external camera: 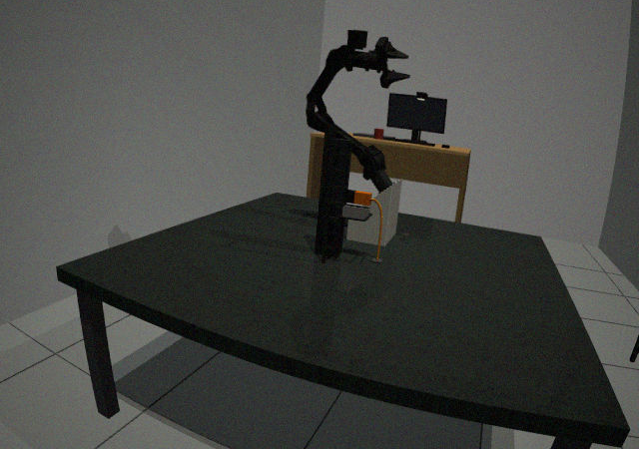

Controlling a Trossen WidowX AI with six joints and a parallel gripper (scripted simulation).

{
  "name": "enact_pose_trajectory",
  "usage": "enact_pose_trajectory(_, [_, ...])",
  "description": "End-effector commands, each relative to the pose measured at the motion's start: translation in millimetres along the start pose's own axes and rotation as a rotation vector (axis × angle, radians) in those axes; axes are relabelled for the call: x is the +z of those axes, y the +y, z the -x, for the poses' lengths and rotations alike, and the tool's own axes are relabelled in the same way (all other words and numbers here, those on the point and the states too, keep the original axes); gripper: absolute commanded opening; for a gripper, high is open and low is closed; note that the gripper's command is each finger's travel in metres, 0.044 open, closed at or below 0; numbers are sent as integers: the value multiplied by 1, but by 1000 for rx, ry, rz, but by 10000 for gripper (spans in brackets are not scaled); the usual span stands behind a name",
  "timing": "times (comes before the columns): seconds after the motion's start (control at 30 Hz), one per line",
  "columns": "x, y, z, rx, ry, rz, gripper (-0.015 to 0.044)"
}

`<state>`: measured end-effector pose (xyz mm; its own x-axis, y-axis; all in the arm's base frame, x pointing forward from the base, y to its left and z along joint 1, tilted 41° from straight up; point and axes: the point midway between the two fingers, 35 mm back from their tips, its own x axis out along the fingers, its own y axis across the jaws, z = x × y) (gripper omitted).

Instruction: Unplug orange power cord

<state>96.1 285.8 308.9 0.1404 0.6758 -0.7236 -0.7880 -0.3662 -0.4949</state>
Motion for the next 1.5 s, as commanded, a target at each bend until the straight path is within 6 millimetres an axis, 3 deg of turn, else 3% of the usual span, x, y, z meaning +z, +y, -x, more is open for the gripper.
enact_pose_trajectory(0.0, [-2,-1,-2,1,10,-4,374])
enact_pose_trajectory(0.07, [-20,-6,-16,9,86,-36,321])
enact_pose_trajectory(0.27, [-113,-17,-65,66,425,-174,164])
enact_pose_trajectory(0.43, [-195,-10,-85,144,692,-276,160])
enact_pose_trajectory(0.63, [-288,19,-89,285,988,-386,160])
enact_pose_trajectory(0.87, [-385,82,-68,544,1310,-491,160])
enact_pose_trajectory(0.97, [-401,97,-62,608,1364,-506,160])
enact_pose_trajectory(1.47, [-403,96,-50,608,1363,-505,160])
